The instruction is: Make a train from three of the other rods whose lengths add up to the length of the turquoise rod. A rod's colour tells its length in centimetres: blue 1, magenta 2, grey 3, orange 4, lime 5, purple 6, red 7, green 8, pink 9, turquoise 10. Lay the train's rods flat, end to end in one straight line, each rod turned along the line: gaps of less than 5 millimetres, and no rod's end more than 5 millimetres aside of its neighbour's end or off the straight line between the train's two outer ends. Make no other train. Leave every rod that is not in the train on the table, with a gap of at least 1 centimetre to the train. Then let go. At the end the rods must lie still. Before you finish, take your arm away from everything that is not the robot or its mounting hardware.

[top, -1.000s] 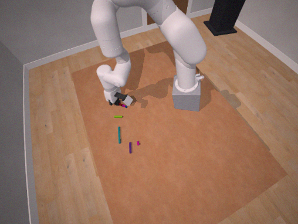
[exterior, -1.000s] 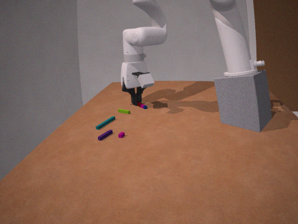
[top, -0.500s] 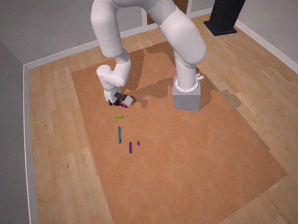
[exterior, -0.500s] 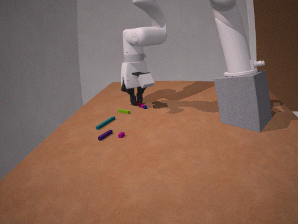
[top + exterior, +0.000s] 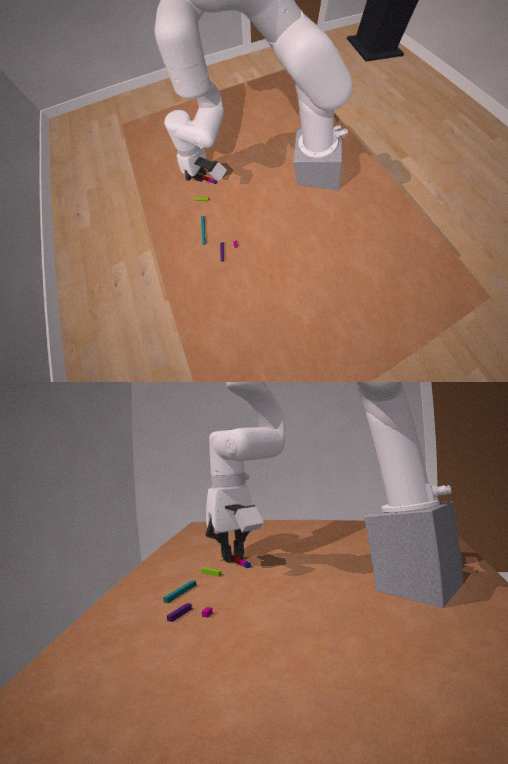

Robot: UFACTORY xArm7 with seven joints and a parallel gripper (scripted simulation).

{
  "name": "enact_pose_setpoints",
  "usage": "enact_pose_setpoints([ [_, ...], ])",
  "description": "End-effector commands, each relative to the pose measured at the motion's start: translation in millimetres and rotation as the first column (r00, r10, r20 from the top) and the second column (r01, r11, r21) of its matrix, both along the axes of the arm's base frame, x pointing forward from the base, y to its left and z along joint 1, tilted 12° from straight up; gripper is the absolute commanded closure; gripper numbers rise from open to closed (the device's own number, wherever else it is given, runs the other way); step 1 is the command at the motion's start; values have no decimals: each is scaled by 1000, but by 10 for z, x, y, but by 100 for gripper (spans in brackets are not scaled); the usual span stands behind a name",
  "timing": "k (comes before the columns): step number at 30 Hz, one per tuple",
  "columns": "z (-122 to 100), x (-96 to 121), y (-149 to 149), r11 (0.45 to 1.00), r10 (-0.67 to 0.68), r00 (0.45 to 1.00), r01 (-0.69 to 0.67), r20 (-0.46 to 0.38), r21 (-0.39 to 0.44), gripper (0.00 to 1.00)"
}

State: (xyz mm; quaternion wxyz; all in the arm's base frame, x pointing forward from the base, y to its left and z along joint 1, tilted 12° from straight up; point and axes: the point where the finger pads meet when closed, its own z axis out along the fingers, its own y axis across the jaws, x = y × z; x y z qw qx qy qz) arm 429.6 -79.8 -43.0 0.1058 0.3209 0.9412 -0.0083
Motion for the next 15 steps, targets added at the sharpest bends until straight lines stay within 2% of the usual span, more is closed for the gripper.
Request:
enact_pose_setpoints([
  [1, 42, 6, 2, 1000, 0, 1000, 0, 3, 0, 76],
  [5, 183, -22, 14, 1000, 0, 1000, 0, 3, 0, 76],
  [15, 704, -127, 59, 1000, 0, 1000, 0, 3, 0, 76],
])
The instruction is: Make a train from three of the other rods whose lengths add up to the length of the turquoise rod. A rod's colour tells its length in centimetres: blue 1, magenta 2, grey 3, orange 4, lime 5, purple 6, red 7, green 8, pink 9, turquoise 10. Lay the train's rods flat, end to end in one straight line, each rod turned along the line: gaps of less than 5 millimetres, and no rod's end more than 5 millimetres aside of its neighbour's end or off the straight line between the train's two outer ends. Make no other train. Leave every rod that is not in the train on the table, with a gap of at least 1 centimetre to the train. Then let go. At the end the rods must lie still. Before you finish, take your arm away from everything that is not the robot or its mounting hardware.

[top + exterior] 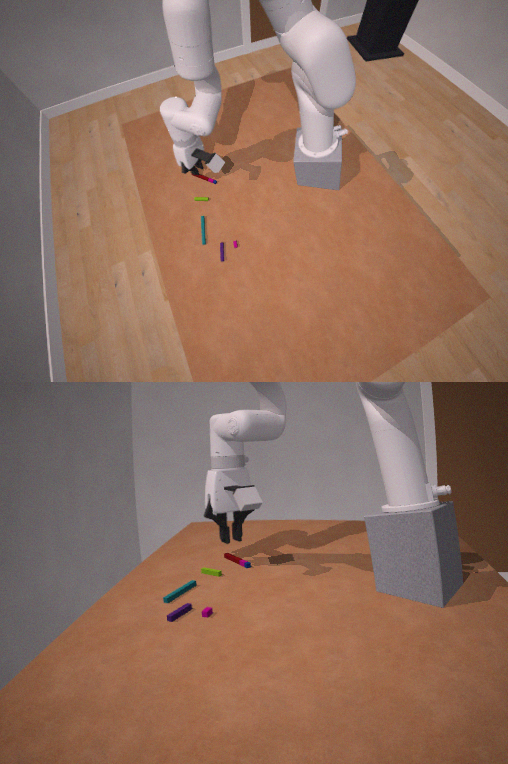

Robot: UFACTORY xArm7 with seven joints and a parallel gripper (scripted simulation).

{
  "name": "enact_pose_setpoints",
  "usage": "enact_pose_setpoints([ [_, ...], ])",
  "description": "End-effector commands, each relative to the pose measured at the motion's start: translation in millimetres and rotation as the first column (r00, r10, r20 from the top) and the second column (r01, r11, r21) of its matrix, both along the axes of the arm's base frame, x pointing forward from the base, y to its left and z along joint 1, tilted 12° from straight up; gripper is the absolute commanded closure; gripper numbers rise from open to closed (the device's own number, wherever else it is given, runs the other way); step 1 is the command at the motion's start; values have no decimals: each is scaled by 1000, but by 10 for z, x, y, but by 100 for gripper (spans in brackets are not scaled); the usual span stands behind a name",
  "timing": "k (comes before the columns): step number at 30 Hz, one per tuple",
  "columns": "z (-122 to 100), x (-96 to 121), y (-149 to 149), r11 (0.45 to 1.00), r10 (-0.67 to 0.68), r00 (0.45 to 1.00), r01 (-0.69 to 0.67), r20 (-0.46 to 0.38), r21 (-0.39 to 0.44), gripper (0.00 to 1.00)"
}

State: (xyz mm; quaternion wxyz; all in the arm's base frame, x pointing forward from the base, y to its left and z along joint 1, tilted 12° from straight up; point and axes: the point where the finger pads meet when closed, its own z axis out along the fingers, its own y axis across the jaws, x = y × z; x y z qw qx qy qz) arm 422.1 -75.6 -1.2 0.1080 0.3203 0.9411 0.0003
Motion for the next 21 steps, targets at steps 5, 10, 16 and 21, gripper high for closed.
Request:
enact_pose_setpoints([
  [5, 383, -72, 26, 1000, -3, 1000, 3, -6, -15, 76],
  [10, 459, -87, 32, 1000, -3, 1000, 3, -6, -15, 76],
  [16, 465, -88, 33, 1000, -3, 1000, 3, -6, -15, 0],
  [21, 465, -88, 33, 1000, -3, 1000, 3, -6, -15, 0],
])
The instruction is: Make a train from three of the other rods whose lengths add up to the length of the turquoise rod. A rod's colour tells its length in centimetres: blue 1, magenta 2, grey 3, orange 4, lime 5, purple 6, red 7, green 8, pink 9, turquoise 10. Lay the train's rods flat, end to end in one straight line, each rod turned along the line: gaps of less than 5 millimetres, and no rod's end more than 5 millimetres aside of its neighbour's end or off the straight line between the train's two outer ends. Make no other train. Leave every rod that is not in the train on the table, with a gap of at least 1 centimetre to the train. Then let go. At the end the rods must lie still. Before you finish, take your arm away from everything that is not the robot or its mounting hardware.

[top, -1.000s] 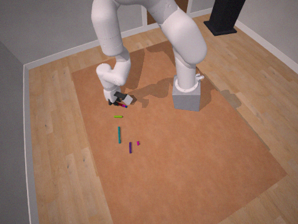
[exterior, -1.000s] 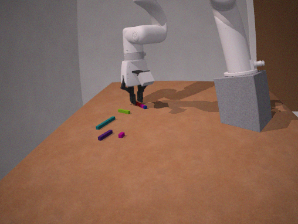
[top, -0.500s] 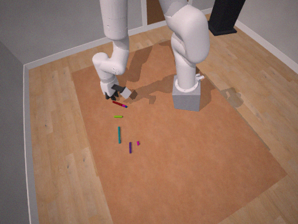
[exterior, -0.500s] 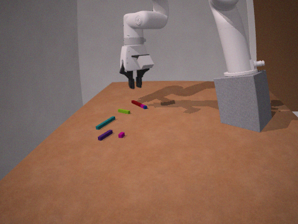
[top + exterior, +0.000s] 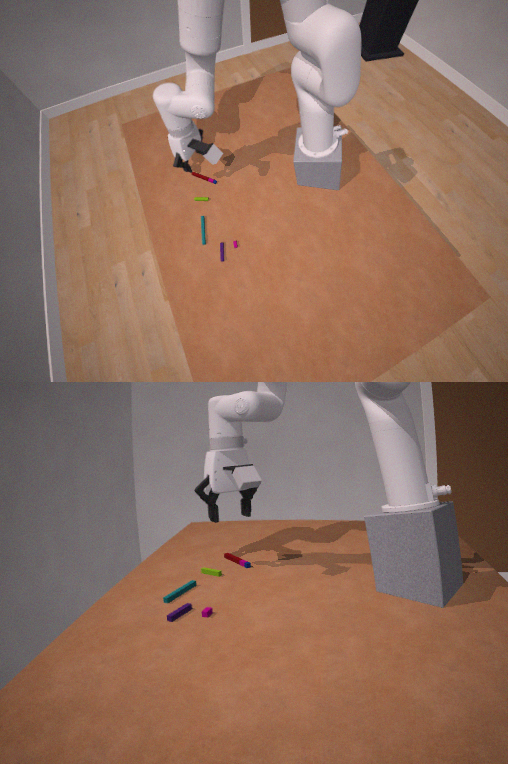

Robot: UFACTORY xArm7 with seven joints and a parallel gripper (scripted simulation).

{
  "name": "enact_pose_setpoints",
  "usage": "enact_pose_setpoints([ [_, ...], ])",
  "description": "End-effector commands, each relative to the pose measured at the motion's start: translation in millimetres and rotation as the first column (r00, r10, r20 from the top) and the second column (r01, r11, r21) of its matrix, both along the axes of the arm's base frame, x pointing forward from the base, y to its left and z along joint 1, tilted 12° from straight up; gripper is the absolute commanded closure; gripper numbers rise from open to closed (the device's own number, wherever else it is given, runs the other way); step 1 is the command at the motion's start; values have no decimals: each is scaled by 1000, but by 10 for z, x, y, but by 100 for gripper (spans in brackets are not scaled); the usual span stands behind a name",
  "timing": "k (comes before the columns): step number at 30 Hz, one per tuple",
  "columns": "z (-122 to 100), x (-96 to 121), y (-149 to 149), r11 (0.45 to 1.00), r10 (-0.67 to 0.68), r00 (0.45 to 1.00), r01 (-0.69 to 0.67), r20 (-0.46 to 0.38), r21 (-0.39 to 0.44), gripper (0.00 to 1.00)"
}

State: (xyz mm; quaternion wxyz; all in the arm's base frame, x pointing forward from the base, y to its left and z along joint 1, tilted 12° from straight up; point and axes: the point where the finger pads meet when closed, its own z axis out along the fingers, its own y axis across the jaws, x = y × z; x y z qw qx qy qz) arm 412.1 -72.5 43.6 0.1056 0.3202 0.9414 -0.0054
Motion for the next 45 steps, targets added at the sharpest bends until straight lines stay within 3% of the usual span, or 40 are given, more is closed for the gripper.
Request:
enact_pose_setpoints([
  [1, 17, 12, 2, 1000, -2, 1000, 2, 2, -6, 0],
  [21, 68, 2, 6, 1000, -2, 1000, 2, 2, -6, 0],
  [32, 405, -66, 35, 1000, -2, 1000, 2, 2, -6, 0],
  [39, 773, -140, 66, 1000, -2, 1000, 2, 2, -6, 0],
  [45, 865, -159, 74, 1000, -2, 1000, 2, 2, -6, 0],
])
